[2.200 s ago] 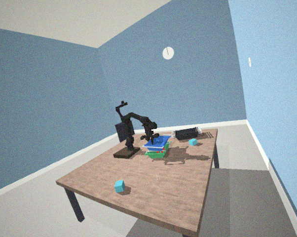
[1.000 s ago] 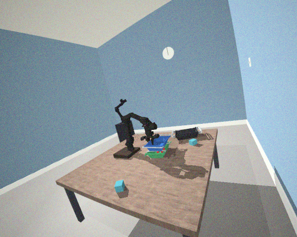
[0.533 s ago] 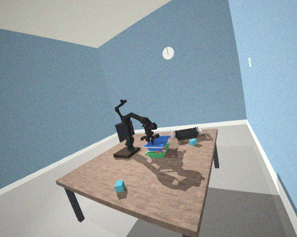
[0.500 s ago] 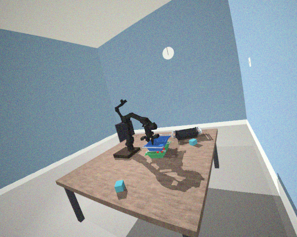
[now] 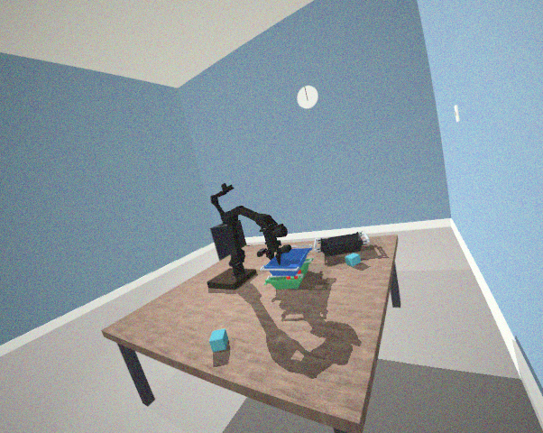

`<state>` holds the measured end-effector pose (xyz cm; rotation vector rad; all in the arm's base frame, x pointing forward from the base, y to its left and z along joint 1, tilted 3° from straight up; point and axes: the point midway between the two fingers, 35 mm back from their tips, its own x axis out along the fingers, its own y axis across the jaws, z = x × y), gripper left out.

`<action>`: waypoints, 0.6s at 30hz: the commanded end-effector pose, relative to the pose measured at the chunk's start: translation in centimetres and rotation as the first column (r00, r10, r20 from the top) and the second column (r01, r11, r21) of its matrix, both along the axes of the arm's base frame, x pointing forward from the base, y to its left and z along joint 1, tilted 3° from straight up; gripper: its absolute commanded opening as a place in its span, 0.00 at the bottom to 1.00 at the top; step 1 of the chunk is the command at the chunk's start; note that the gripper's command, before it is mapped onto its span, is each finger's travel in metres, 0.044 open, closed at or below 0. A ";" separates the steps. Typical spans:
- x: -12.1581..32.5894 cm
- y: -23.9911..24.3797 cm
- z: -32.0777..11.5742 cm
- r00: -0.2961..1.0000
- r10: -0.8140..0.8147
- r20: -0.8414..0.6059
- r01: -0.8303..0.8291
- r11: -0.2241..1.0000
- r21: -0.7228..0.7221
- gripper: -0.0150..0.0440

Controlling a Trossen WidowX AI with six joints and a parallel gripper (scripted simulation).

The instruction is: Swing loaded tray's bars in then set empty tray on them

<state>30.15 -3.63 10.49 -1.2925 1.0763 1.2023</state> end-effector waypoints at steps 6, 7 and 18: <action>-0.7 0.0 -0.7 0.999 0.005 -0.036 -0.005 1.000 -0.005 0.25; -0.2 0.0 -0.2 1.000 0.001 -0.008 -0.001 1.000 -0.001 0.25; -0.7 0.0 -0.7 0.999 0.005 -0.036 -0.005 1.000 -0.005 0.33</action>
